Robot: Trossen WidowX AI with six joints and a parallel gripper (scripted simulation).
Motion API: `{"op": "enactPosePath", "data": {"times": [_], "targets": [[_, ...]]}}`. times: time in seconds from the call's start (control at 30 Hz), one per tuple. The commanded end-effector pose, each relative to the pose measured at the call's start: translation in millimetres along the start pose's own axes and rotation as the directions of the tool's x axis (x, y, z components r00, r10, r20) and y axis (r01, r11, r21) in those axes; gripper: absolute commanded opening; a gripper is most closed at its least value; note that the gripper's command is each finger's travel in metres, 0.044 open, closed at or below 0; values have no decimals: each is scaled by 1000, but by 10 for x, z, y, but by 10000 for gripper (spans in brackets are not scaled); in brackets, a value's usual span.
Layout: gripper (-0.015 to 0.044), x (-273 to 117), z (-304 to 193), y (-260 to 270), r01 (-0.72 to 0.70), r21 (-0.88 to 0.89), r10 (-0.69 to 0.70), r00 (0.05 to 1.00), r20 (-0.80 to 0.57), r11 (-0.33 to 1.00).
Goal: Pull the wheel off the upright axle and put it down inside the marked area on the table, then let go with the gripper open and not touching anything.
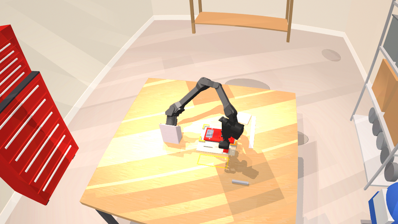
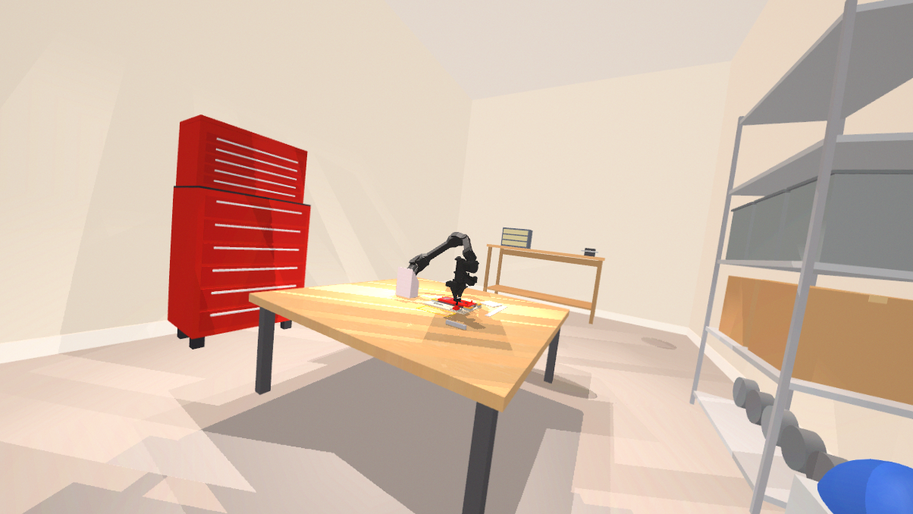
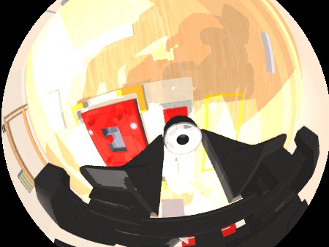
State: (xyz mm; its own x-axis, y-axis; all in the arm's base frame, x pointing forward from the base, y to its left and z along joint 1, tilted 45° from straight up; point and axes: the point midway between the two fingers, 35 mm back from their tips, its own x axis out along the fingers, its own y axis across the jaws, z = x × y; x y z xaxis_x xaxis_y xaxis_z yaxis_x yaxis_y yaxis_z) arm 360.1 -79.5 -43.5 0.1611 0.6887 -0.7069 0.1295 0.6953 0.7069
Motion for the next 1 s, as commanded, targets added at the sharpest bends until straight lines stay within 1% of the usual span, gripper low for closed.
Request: {"op": "enactPosePath", "data": {"times": [0.0,0.8,0.97], "targets": [[0,-46,11,-4,4,-3,-4,1000,5,1000],[0,-124,8,-4,3,-2,-3,1000,7,1000],[0,-237,10,-6,4,-1,-4,1000,7,1000]]}}
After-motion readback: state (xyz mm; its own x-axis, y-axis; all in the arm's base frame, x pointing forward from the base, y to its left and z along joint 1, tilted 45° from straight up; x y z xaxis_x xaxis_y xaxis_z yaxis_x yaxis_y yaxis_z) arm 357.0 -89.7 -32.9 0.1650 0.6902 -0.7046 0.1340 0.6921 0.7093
